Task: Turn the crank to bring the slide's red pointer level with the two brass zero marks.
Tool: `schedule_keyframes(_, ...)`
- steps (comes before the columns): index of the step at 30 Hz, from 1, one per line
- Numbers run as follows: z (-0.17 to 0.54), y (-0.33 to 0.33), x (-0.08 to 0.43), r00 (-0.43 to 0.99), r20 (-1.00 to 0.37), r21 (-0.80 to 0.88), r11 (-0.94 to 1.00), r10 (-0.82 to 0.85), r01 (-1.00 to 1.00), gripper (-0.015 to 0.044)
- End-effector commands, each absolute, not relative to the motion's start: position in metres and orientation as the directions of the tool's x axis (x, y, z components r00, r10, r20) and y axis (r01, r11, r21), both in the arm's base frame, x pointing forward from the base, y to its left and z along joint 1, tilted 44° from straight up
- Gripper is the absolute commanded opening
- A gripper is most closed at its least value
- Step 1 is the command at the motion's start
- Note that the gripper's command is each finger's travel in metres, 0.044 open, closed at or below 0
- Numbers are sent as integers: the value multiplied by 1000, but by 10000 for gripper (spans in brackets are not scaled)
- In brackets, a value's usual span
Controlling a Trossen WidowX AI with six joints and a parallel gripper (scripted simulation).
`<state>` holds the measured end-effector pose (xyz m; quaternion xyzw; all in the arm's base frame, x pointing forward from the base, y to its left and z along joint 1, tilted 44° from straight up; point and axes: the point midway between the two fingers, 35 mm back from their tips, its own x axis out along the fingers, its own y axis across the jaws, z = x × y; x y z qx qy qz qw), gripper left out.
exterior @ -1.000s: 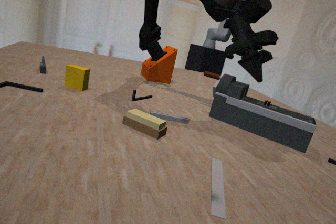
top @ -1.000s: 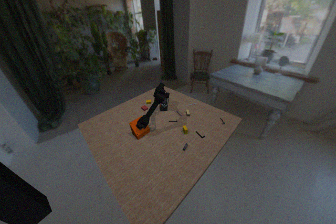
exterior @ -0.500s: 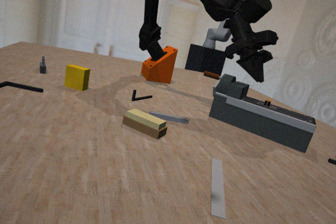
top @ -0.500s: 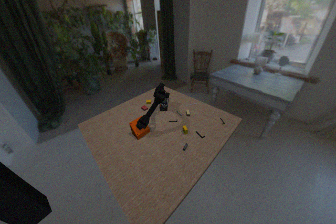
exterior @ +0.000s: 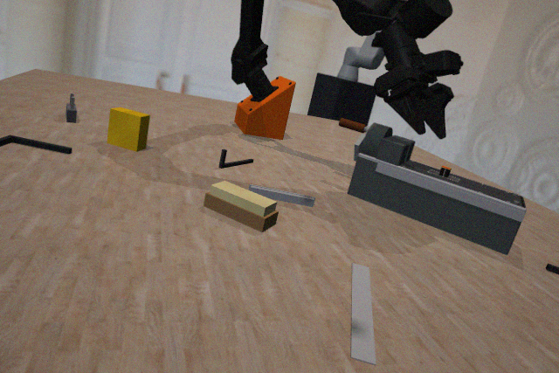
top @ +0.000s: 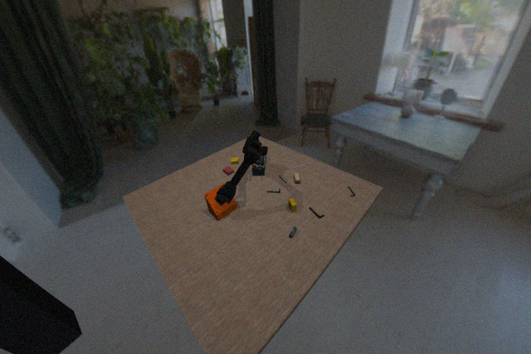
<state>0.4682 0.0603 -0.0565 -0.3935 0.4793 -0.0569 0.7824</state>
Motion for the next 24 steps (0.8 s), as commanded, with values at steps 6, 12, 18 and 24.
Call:
schedule_keyframes(6, -57, 60, 468, 534, -705, -671, 684, -467, -288, 204)
schedule_keyframes(12, -57, 60, 468, 534, -705, -671, 684, -467, -288, 46)
schedule_keyframes(18, -57, 60, 468, 534, -705, -671, 684, -467, -288, 0)
schedule_keyframes(24, -57, 60, 468, 534, -705, -670, 684, -466, -288, 0)
